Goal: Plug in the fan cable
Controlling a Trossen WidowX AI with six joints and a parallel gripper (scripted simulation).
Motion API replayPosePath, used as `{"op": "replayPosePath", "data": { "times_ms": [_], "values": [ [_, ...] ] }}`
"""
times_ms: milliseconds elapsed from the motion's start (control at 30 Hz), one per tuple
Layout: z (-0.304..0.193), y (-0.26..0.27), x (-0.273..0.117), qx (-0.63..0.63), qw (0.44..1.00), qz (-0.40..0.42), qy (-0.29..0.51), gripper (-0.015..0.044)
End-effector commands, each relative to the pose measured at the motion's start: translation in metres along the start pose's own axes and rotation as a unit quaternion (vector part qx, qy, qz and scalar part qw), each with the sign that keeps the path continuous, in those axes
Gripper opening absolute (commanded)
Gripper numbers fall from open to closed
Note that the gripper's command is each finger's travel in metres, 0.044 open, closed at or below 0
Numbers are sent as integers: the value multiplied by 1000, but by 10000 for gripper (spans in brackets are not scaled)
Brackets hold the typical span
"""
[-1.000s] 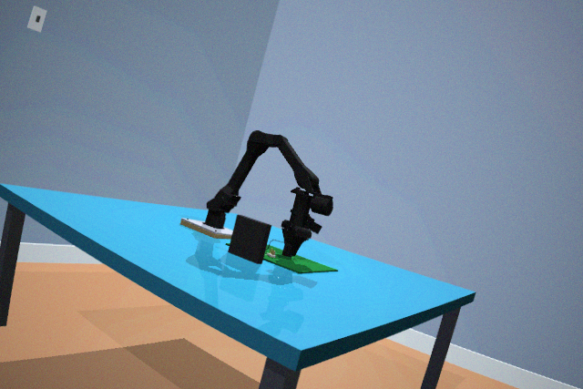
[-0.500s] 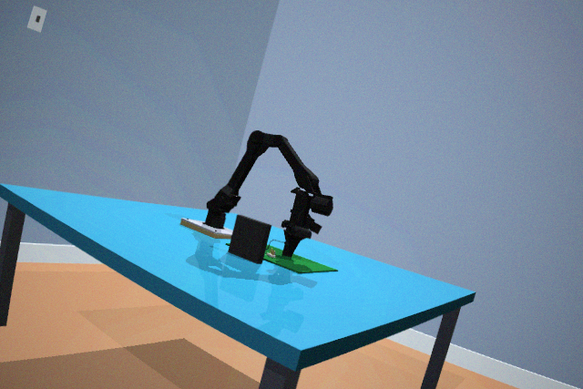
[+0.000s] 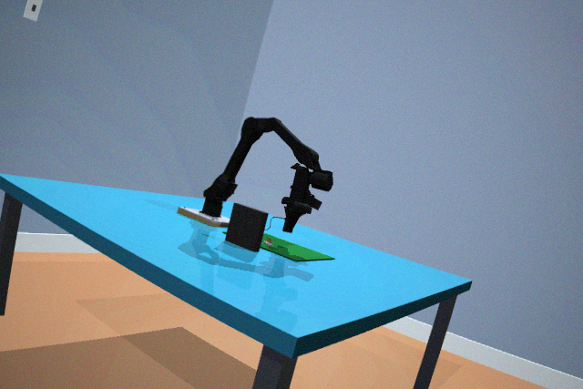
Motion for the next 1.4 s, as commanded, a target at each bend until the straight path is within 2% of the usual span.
{"op": "replayPosePath", "data": {
  "times_ms": [0,567,867,1200,1367],
  "values": [
    [0,0,-7,-2,1000,4,0,0],
    [-31,-31,-6,259,966,2,2,0],
    [-51,-47,-6,404,915,1,3,0],
    [-74,-63,-6,553,833,-1,4,0],
    [-78,-65,-5,574,819,-1,4,0]
  ]
}}
Point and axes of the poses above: the point midway between the two fingers, 35 mm back from their tips, its own x axis out along the fingers, its own y axis across the jaws, z = x × y, the point moved 10 cm from there along -x, back along the fingers
